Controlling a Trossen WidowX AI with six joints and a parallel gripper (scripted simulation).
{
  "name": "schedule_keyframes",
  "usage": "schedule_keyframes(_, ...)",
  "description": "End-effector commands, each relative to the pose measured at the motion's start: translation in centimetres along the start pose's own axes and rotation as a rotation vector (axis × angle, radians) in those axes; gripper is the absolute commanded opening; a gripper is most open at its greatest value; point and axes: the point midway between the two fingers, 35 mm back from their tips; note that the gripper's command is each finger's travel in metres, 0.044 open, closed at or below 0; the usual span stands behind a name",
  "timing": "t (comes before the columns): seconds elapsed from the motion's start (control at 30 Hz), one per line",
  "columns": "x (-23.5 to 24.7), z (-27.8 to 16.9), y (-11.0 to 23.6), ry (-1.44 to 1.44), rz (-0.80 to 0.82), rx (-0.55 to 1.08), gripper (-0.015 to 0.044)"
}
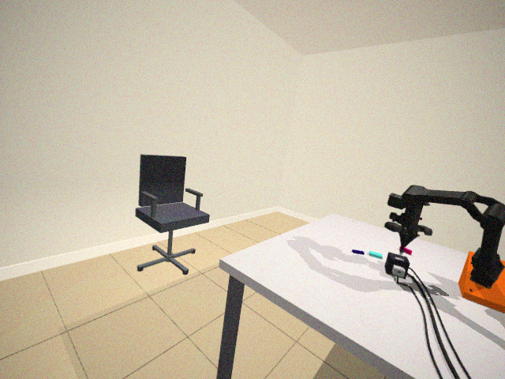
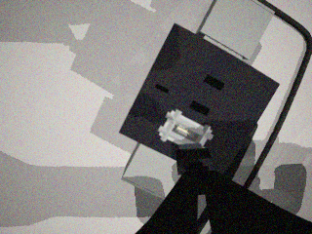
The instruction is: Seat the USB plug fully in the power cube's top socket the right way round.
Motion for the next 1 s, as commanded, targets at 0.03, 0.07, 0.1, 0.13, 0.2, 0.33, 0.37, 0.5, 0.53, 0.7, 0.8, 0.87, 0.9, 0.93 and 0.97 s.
schedule_keyframes(0.03, 0.0, 0.01, -0.01, 0.115, 0.0, -0.001, 0.0)
schedule_keyframes(0.07, 0.0, 0.01, -0.01, 0.141, 0.0, -0.001, 0.0)
schedule_keyframes(0.1, 0.0, 0.01, -0.01, 0.167, 0.0, -0.001, 0.0)
schedule_keyframes(0.13, 0.0, 0.01, -0.01, 0.194, 0.0, -0.001, 0.0)
schedule_keyframes(0.2, 0.0, 0.01, -0.01, 0.246, 0.0, -0.001, 0.0)
schedule_keyframes(0.33, 0.0, 0.01, -0.01, 0.351, 0.0, -0.001, 0.0)
schedule_keyframes(0.37, 0.0, 0.01, -0.01, 0.377, 0.0, -0.001, 0.0)
schedule_keyframes(0.5, 0.0, 0.01, -0.01, 0.482, 0.0, -0.001, 0.0)
schedule_keyframes(0.53, 0.0, 0.01, -0.01, 0.508, 0.0, -0.001, 0.0)
schedule_keyframes(0.7, 0.0, 0.01, -0.01, 0.639, 0.0, -0.001, 0.0)
schedule_keyframes(0.8, 0.0, 0.01, -0.01, 0.717, 0.0, -0.001, 0.0)
schedule_keyframes(0.87, 0.0, 0.01, -0.01, 0.77, 0.0, -0.001, 0.0)
schedule_keyframes(0.9, 0.0, 0.01, -0.01, 0.796, 0.0, -0.001, 0.0)
schedule_keyframes(0.93, 0.0, 0.01, -0.01, 0.822, 0.0, -0.001, 0.0)
schedule_keyframes(0.97, 0.0, 0.01, -0.01, 0.848, 0.0, -0.001, 0.0)
Point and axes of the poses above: the point midway between the two fingers, 35 mm back from their tips, its own y axis back along the fingers, its own x axis across the jaws, z = x × y, and after that the axes turned 9 degrees about y, right-handed
